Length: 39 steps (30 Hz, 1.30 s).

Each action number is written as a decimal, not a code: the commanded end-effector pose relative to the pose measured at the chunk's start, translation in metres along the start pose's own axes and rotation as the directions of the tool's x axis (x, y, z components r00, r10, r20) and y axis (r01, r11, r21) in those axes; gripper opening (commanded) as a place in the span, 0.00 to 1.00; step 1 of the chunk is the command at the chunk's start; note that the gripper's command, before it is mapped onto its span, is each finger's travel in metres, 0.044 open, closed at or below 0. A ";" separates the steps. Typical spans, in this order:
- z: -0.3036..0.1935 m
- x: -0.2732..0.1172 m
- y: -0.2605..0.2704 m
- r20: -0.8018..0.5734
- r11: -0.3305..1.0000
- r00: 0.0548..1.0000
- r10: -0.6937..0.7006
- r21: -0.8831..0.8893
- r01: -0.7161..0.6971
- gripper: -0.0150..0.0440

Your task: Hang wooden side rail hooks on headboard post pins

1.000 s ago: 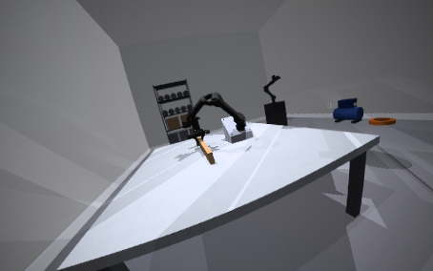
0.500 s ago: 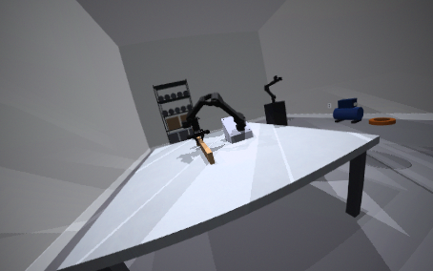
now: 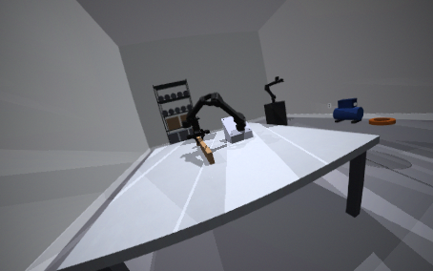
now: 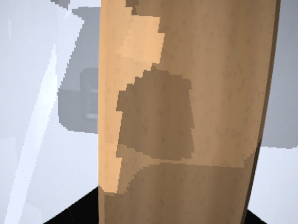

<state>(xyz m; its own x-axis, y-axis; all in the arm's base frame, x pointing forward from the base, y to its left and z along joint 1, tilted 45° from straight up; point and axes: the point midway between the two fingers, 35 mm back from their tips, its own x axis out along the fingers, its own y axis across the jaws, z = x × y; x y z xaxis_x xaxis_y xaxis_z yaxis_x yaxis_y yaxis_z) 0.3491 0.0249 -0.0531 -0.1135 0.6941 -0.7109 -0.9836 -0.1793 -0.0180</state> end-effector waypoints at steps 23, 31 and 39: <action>-0.007 -0.005 -0.001 -0.005 1.000 1.000 -0.013 0.005 0.013 0.25; -0.008 -0.004 0.000 -0.005 1.000 1.000 -0.013 0.005 0.013 0.25; -0.009 -0.004 0.000 -0.005 1.000 1.000 -0.013 0.005 0.013 0.25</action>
<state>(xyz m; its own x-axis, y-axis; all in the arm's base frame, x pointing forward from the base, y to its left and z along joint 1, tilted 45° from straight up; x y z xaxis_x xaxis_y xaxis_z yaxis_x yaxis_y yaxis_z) 0.3492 0.0222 -0.0563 -0.1130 0.6947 -0.7104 -0.9840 -0.1775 -0.0170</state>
